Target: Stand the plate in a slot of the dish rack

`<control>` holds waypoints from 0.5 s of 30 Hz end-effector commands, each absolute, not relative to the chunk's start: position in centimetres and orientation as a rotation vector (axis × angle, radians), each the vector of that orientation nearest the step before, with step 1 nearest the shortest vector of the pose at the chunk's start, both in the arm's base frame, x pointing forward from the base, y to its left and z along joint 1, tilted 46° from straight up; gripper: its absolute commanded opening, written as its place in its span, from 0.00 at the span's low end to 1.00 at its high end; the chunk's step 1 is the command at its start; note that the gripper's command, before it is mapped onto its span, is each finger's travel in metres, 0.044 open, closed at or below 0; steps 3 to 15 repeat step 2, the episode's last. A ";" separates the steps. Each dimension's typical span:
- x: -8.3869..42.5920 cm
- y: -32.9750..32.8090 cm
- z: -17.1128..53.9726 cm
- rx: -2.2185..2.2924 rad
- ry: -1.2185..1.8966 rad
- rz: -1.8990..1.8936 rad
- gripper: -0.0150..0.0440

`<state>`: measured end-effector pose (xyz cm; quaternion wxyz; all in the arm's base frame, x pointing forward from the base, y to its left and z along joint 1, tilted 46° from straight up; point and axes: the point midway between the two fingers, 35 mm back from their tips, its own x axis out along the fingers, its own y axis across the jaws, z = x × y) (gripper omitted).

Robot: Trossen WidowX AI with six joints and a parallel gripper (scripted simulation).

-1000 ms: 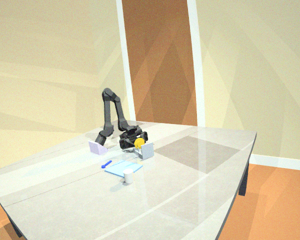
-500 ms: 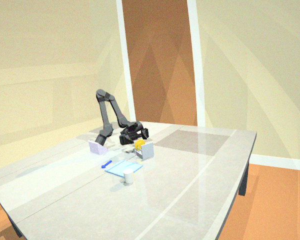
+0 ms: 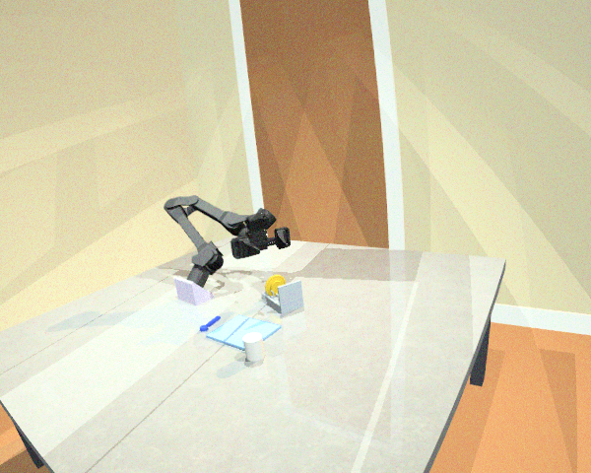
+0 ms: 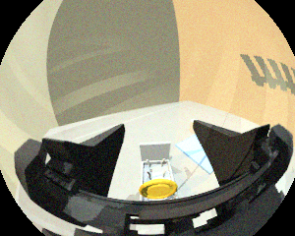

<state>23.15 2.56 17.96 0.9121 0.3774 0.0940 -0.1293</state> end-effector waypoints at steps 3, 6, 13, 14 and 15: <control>23.5 2.0 18.0 0.690 0.247 -0.279 0.93; 23.5 2.0 18.0 0.690 0.247 -0.279 0.93; 23.5 2.0 18.0 0.690 0.247 -0.279 0.93; 23.5 2.0 18.0 0.690 0.247 -0.279 0.93; 23.5 2.0 18.0 0.690 0.247 -0.279 0.93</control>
